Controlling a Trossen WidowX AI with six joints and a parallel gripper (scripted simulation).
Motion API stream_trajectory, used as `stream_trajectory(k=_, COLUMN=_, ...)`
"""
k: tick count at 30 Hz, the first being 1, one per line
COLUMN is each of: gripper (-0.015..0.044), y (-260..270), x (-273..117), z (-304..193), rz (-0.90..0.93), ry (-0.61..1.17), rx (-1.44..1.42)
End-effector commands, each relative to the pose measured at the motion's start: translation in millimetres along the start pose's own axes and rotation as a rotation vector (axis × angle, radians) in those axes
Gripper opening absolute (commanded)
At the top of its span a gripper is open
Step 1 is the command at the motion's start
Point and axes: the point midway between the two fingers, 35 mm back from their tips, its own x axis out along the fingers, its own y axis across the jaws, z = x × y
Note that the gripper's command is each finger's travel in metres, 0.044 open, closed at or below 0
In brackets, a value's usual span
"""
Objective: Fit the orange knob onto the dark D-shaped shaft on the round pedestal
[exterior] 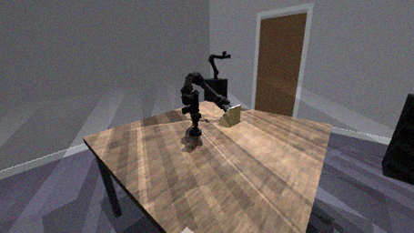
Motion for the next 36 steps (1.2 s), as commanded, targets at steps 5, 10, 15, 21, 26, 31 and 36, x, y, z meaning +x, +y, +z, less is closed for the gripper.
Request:
stream_trajectory(k=5, gripper=0.0000, y=0.6, x=-0.8, z=0.0, rz=0.002, ry=-0.003, rx=0.001)
stream_trajectory(k=10, gripper=0.0000, y=0.8, x=-4.6, z=0.3, rz=0.002, ry=-0.002, rx=0.001)
stream_trajectory(k=15, gripper=0.0000, y=1.4, x=-4.8, z=0.4, rz=0.003, ry=-0.002, rx=0.127)
stream_trajectory(k=21, gripper=0.0000, y=2.4, x=-3.1, z=-0.5, rz=0.003, ry=-0.002, rx=0.210)
stream_trajectory(k=26, gripper=0.0000, y=1.5, x=-2.0, z=-0.9, rz=0.003, ry=-0.002, rx=0.210)
stream_trajectory(k=31, gripper=0.0000, y=0.6, x=-2.4, z=0.2, rz=0.003, ry=-0.002, rx=0.210)
stream_trajectory(k=36, gripper=0.0000, y=0.7, x=0.2, z=0.5, rz=0.003, ry=-0.002, rx=0.210)
